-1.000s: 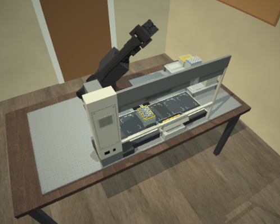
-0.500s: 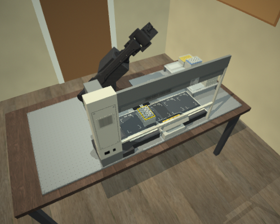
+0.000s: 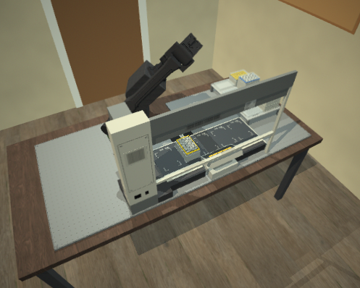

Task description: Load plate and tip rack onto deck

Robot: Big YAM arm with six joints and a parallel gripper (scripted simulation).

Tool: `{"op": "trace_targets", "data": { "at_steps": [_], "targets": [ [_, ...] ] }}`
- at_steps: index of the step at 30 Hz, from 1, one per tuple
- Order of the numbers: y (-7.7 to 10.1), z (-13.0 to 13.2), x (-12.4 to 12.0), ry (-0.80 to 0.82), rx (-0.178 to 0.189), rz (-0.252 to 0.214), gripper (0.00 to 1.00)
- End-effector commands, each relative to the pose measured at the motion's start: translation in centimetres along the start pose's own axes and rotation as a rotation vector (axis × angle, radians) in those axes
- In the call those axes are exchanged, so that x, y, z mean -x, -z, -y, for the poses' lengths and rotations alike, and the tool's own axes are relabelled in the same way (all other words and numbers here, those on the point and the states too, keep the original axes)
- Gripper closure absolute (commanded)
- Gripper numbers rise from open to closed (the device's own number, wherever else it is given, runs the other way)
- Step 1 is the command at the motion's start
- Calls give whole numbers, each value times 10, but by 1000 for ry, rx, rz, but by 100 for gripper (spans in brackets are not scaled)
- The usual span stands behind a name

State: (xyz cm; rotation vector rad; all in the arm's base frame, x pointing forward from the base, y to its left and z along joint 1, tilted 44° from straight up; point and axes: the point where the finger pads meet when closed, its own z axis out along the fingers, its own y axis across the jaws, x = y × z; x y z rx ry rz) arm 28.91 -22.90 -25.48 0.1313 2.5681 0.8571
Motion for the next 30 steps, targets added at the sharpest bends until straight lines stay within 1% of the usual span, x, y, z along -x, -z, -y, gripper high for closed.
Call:
{"op": "trace_targets", "data": {
  "at_steps": [1,2,4,5,6,8,12,16,18,19,21,22,24,30],
  "targets": [
    [-2,4,9,6,-16,13,100],
    [-6,4,7,3,-13,11,100],
    [-6,4,7,3,-13,11,100],
    [-2,7,7,-4,-21,20,100],
    [-8,6,4,-8,-15,15,100],
    [-14,4,6,1,-11,9,100],
    [-20,5,7,3,-13,11,100],
    [-19,13,14,8,-29,27,100],
    [-29,10,12,11,-19,16,100],
    [-31,10,12,10,-19,16,100],
    [-31,10,12,10,-19,16,100],
    [-20,12,16,6,-35,33,100],
    [-37,7,9,4,-14,12,100],
    [-46,9,11,9,-17,15,100]
  ]
}}
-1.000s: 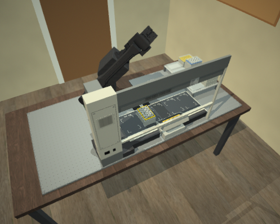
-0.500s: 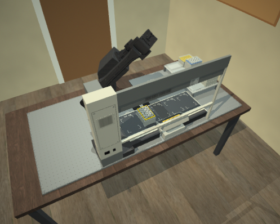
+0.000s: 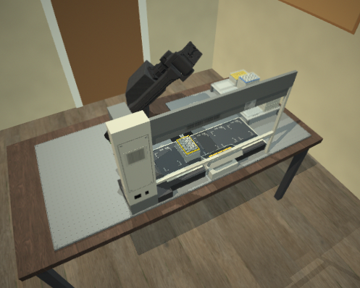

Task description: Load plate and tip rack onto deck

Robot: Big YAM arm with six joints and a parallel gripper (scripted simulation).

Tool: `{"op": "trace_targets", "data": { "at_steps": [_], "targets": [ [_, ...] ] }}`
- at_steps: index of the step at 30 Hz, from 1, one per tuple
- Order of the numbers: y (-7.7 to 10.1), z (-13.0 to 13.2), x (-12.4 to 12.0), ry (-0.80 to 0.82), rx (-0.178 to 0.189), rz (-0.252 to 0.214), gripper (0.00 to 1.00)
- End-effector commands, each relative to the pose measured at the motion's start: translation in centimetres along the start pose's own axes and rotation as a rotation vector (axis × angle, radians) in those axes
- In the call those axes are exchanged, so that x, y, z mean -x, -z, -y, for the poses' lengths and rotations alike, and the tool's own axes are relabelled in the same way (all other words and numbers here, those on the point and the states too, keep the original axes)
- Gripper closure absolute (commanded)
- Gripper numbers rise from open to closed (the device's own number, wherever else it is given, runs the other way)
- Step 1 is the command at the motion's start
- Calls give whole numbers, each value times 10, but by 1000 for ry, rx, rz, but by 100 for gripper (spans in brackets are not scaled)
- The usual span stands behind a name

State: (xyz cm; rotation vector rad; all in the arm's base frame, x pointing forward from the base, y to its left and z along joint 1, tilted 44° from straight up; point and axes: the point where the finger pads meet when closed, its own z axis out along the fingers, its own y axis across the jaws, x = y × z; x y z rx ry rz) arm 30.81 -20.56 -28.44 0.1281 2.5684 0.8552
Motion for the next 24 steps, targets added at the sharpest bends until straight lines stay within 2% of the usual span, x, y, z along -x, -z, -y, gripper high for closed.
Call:
{"op": "trace_targets", "data": {
  "at_steps": [1,5,9,14,21,24],
  "targets": [
    [-6,10,10,7,-16,15,100],
    [-8,11,17,15,-24,22,100],
    [-10,15,10,-4,-26,27,100],
    [-25,5,5,-3,-8,9,100],
    [-31,11,13,5,-22,24,100],
    [-38,9,12,7,-15,16,100]
  ]
}}
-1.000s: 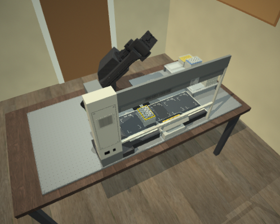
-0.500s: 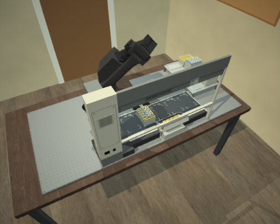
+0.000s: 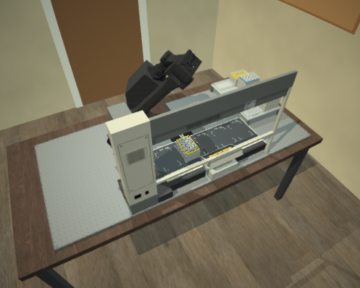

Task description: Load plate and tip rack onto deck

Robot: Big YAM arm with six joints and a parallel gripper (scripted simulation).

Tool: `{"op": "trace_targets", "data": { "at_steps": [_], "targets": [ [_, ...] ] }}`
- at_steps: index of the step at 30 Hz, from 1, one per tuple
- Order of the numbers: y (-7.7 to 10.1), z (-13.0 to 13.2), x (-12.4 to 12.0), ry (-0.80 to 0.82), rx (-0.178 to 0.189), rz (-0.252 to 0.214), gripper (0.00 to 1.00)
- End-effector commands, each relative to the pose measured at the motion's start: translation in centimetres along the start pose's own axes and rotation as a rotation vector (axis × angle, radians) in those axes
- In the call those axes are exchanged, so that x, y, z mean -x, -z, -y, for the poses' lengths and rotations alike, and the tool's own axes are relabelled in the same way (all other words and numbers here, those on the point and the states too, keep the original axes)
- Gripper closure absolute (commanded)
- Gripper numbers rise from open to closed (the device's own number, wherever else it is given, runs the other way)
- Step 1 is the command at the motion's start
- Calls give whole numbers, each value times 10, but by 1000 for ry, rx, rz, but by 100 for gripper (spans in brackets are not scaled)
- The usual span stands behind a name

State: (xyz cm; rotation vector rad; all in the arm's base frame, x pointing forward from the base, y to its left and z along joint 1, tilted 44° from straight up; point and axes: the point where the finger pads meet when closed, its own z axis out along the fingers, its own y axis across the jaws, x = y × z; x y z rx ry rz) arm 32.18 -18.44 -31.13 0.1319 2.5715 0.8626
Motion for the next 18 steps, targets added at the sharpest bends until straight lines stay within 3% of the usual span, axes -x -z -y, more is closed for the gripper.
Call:
{"op": "trace_targets", "data": {
  "at_steps": [1,2,4,18],
  "targets": [
    [-2,9,14,12,-19,20,100],
    [6,15,18,7,-33,37,100],
    [-8,9,12,8,-16,18,100],
    [-24,9,18,17,-21,25,100]
  ]
}}
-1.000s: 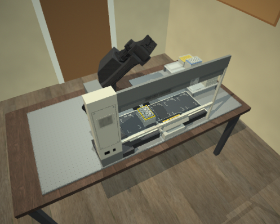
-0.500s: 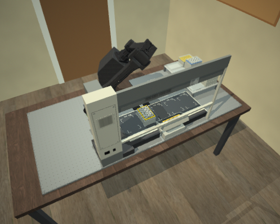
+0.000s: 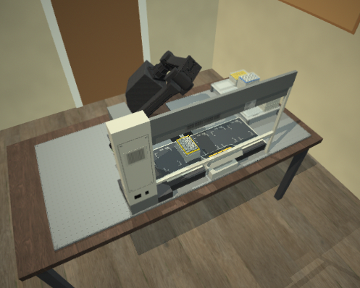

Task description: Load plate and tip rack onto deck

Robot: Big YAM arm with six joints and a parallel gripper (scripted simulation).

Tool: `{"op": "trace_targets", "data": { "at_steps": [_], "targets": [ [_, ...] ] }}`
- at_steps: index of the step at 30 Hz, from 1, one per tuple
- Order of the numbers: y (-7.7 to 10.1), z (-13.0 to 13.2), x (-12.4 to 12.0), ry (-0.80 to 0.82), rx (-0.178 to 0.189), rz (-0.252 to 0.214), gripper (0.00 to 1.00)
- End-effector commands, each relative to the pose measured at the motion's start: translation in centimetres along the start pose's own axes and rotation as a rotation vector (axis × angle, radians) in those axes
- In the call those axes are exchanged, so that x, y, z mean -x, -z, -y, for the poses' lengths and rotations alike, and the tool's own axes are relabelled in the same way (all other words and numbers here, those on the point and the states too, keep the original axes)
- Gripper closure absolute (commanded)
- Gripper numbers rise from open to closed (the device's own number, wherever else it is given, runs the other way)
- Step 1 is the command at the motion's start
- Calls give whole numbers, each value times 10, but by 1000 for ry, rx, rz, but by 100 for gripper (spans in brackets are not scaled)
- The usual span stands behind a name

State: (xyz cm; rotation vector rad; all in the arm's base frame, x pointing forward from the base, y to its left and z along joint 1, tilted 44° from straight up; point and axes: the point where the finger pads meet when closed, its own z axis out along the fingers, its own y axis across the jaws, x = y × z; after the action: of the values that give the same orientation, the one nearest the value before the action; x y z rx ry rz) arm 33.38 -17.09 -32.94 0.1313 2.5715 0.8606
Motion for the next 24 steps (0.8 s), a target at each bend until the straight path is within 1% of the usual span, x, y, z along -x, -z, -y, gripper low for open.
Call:
{"op": "trace_targets", "data": {
  "at_steps": [1,2,3,5,6,7,8,24],
  "targets": [
    [3,13,12,-1,-26,32,100],
    [-3,11,8,-3,-18,23,100],
    [-8,8,9,5,-14,16,100],
    [-10,4,6,0,-9,12,100],
    [-5,5,4,-8,-12,17,100],
    [2,9,9,-10,-23,32,100],
    [1,9,10,1,-20,25,100],
    [0,8,9,1,-19,25,100]
  ]
}}
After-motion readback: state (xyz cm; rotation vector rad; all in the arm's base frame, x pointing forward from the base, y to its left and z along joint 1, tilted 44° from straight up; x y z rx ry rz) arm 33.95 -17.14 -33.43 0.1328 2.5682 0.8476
